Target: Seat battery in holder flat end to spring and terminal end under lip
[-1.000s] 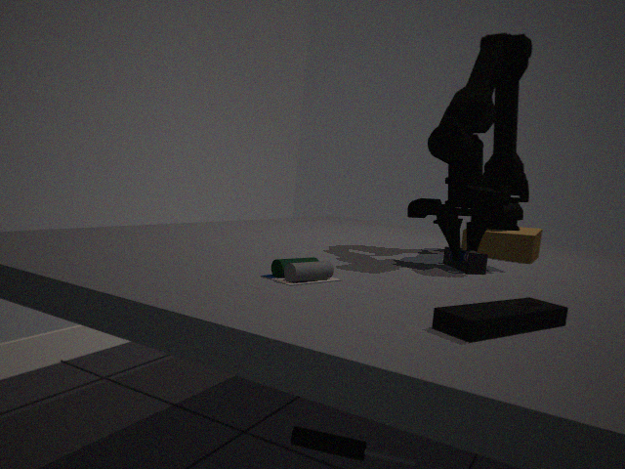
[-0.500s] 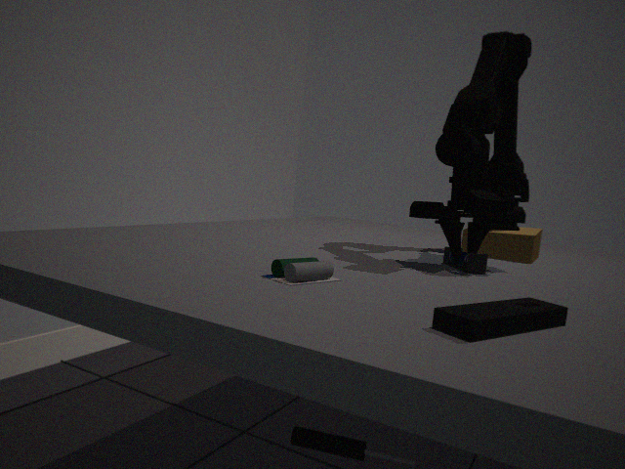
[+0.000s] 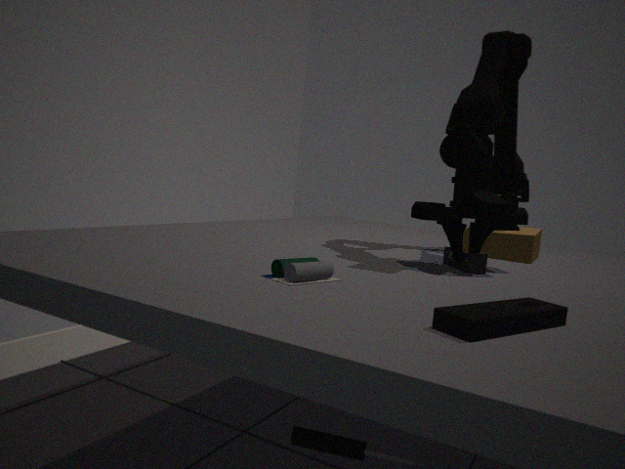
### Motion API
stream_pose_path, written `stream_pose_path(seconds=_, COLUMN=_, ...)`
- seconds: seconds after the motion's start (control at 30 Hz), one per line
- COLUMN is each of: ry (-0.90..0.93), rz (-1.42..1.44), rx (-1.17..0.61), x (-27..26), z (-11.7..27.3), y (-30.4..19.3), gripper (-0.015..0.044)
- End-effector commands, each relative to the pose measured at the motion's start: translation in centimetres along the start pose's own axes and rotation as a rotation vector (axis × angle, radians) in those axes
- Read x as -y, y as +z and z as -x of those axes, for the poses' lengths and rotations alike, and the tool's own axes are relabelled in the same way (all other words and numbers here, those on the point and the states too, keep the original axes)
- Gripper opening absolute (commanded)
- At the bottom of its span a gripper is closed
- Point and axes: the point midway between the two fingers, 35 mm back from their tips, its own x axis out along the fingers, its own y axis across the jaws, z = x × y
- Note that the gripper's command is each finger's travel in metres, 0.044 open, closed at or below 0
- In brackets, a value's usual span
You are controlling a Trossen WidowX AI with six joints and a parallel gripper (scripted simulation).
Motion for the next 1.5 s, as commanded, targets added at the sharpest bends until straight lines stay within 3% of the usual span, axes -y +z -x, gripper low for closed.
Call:
stream_pose_path(seconds=0.0, ry=0.0, rz=0.0, rx=0.0, x=0.0, z=0.0, y=0.5, gripper=0.0073)
stream_pose_path(seconds=0.53, ry=0.002, rz=0.0, rx=-0.003, x=0.0, z=0.0, y=0.6, gripper=0.0073)
stream_pose_path(seconds=0.67, ry=0.002, rz=0.0, rx=-0.003, x=0.0, z=0.0, y=0.6, gripper=0.0175)
stream_pose_path(seconds=1.1, ry=0.003, rz=0.002, rx=-0.006, x=-0.1, z=1.5, y=0.5, gripper=0.0175)
stream_pose_path(seconds=1.43, ry=0.004, rz=0.002, rx=-0.006, x=-0.4, z=8.8, y=0.5, gripper=0.0437)
stream_pose_path(seconds=1.47, ry=0.004, rz=0.002, rx=-0.006, x=-0.4, z=8.8, y=0.5, gripper=0.044)
